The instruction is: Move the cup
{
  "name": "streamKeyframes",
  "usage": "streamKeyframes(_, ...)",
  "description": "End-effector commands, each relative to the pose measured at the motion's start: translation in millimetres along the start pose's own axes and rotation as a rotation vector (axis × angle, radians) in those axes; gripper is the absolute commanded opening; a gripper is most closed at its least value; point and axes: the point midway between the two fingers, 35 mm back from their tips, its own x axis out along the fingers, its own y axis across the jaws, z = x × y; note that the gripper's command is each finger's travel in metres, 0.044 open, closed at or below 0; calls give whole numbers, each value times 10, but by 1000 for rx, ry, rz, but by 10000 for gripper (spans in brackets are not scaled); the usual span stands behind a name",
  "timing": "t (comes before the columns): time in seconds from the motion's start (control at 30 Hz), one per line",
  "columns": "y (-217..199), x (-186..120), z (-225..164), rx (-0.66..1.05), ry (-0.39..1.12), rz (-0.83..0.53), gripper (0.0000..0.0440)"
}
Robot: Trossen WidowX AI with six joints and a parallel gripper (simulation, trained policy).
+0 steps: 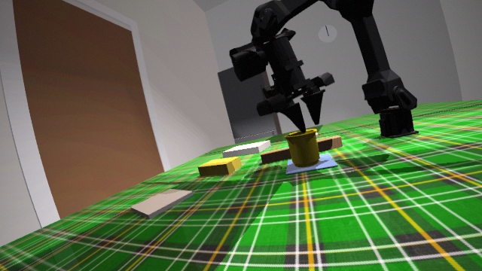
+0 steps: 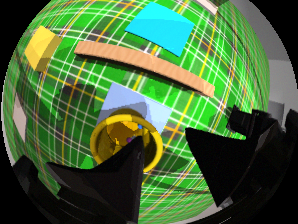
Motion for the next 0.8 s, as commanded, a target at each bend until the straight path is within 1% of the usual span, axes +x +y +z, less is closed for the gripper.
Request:
streamKeyframes(0.0, -3, 95, -9, -9, -4, -15, 193)
streamKeyframes(0.4, 17, 451, -58, -83, -4, -34, 193)
streamKeyframes(0.63, 12, 502, -36, -130, -18, -19, 34)
streamKeyframes(0.67, 6, 493, -31, -133, -20, -16, 24)
streamKeyframes(0.77, -13, 445, -21, -129, -20, -3, 25)
